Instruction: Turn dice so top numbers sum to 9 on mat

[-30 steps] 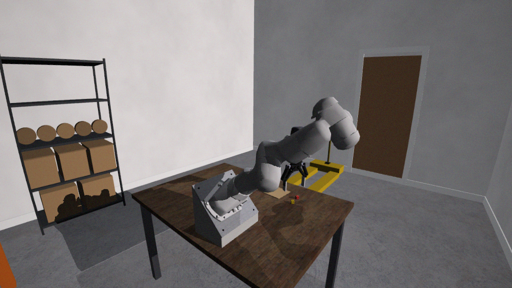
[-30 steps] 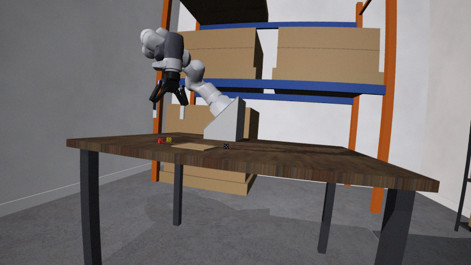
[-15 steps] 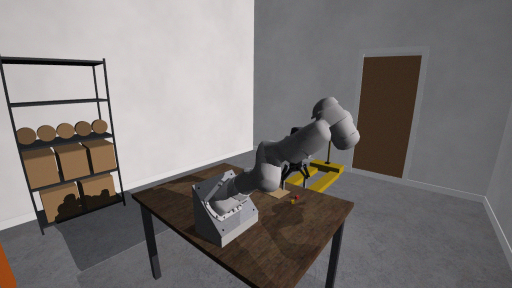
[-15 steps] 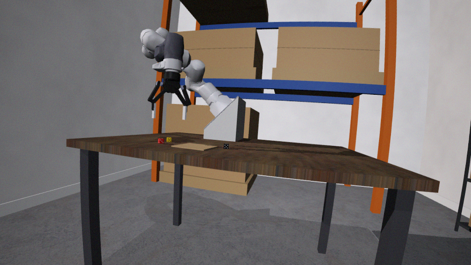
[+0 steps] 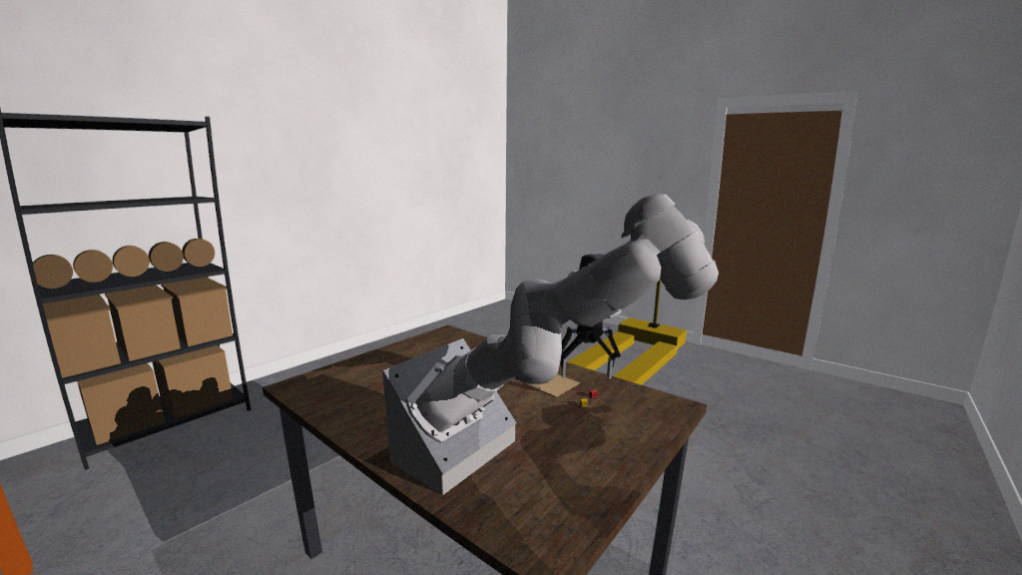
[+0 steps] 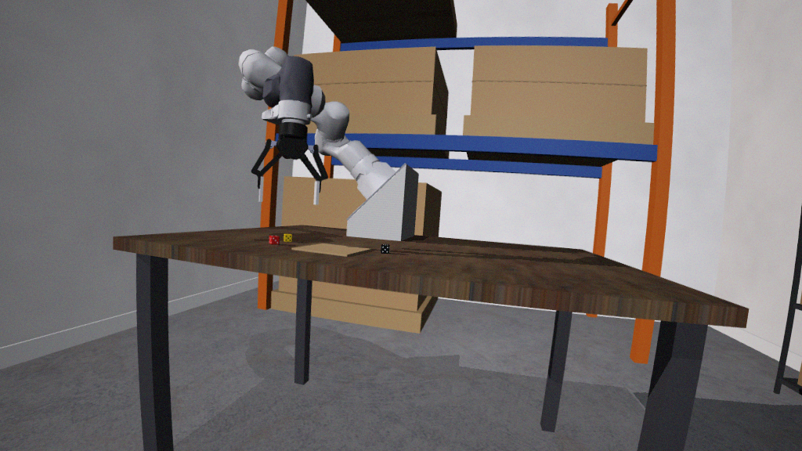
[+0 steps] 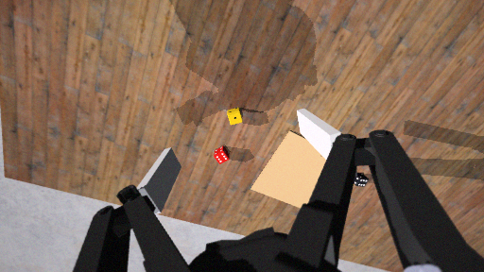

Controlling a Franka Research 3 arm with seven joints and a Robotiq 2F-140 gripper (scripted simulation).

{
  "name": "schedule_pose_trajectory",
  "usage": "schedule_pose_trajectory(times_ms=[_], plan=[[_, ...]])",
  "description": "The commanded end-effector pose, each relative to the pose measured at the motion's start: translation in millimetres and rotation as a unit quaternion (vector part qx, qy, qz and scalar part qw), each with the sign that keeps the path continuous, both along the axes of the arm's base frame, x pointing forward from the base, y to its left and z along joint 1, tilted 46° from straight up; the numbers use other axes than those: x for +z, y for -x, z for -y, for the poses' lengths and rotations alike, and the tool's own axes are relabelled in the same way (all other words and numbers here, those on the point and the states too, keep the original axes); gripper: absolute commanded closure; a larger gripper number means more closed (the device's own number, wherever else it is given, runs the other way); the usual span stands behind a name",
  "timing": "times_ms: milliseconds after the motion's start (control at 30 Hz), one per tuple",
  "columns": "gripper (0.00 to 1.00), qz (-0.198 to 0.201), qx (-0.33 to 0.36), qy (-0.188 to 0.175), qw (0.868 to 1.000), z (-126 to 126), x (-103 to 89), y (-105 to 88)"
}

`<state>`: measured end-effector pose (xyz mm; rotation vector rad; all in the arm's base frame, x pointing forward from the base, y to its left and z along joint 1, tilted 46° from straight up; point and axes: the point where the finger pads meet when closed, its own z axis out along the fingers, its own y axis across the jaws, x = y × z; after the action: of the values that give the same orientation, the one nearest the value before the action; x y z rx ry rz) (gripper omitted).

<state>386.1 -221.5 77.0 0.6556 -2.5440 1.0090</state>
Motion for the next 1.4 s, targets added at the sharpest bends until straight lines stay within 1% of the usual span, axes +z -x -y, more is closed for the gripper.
schedule_pose_trajectory(times_ms=[0,67,100,1367], plan=[[0.0,0.044,-0.038,0.011,0.998,-1.7,-2.1,-0.1],[0.0,0.044,-0.038,0.011,0.998,-1.7,-2.1,-0.1],[0.79,0.044,-0.038,0.011,0.998,-1.7,-2.1,-0.1],[0.79,0.044,-0.038,0.011,0.998,-1.5,-2.3,-0.1]])
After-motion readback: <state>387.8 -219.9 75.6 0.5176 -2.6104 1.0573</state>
